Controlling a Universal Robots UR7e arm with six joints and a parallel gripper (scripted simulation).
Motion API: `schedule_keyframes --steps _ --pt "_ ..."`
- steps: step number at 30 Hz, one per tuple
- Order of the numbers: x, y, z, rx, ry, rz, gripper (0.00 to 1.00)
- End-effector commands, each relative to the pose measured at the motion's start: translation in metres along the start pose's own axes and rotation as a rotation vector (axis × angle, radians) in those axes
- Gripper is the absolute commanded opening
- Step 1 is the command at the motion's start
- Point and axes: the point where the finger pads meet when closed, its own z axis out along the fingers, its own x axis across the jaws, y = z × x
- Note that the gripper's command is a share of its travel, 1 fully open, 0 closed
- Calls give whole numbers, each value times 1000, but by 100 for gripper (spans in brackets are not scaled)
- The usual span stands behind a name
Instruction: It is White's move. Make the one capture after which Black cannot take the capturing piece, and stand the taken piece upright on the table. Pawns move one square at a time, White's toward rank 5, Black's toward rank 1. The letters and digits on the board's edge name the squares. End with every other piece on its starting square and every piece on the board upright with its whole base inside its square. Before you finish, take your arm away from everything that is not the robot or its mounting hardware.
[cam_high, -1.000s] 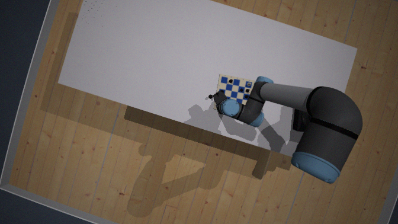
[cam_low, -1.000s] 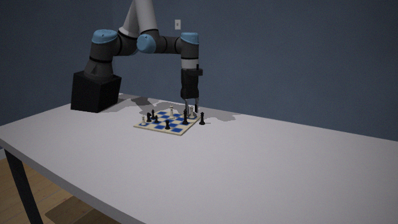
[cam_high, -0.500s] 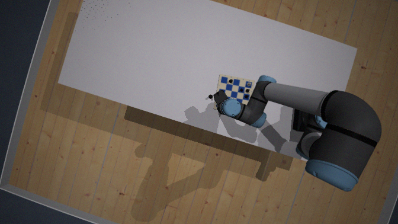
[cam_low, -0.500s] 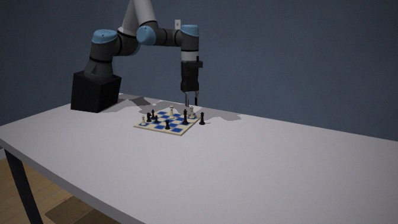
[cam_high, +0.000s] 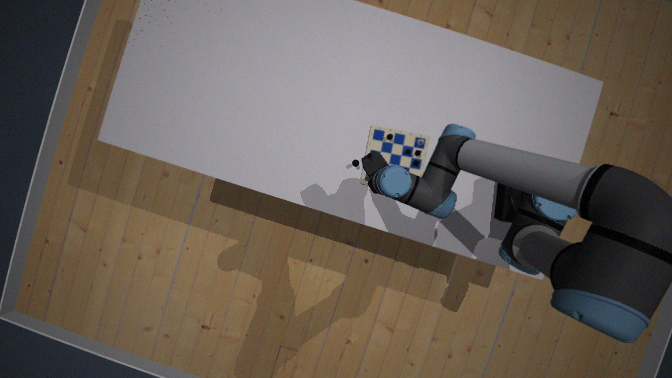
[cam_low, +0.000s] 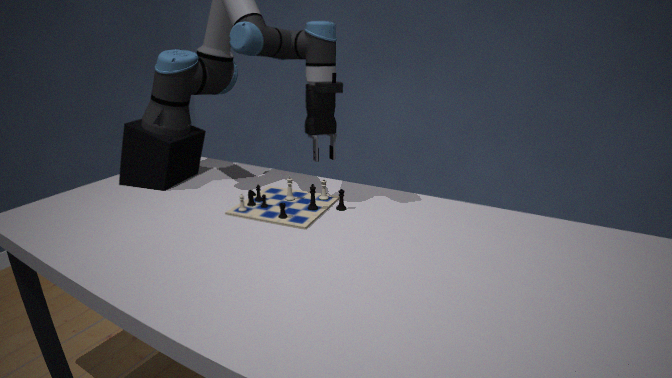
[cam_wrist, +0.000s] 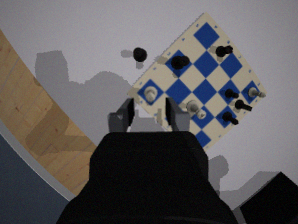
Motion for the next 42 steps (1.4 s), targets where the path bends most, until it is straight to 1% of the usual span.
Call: schedule_keyframes --steps 1,2,28,32,36,38,42 --pt "0 0 -7 -2 1 0 79" --pt "0 0 -7 -2 1 0 100" --pt "0 0 -9 -2 1 0 100" --pt "0 0 -17 -2 1 0 100" --pt "0 0 -30 -2 1 0 100" --pt "0 0 -30 -2 1 0 100" --pt "0 0 -46 -2 1 0 100"
